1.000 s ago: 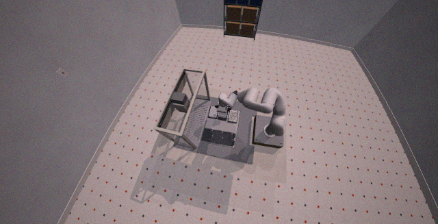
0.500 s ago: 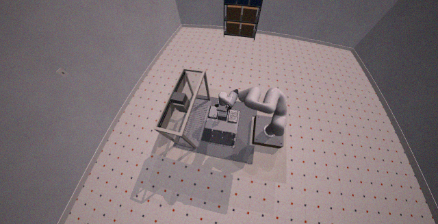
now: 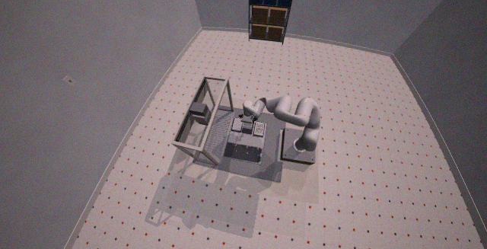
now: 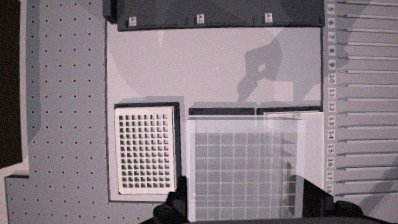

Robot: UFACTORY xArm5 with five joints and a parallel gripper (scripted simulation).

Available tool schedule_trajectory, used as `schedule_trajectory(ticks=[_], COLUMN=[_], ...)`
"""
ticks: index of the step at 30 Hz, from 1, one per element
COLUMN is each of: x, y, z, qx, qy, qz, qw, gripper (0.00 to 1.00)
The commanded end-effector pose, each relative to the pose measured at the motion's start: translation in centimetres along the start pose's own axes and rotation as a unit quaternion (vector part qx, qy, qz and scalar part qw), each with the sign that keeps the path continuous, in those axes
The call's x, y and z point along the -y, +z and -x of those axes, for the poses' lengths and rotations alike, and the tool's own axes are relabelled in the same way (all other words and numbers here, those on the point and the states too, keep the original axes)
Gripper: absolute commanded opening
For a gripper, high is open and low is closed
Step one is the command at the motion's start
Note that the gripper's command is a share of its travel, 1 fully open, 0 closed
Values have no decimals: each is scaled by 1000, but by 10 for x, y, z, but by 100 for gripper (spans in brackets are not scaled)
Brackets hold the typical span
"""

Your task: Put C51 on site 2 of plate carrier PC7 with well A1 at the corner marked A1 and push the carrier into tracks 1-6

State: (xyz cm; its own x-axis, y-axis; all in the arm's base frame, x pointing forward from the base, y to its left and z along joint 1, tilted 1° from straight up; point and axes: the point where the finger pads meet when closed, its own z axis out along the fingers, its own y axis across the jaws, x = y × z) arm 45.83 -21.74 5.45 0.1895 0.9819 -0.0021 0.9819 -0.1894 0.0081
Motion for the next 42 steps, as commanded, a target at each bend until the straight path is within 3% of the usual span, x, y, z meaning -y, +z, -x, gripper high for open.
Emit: schedule_trajectory(ticks=[1, 20, 30, 42], x=[-1, -1, -1, -2], y=[-8, -36, -36, -37], z=[1, 1, 1, -54], qx=[1, 1, 1, 0], qy=[0, 0, 0, -12], qz=[2, 2, 2, 3], qw=[1000, 1000, 1000, 1000], gripper=[0, 0, 0, 0])
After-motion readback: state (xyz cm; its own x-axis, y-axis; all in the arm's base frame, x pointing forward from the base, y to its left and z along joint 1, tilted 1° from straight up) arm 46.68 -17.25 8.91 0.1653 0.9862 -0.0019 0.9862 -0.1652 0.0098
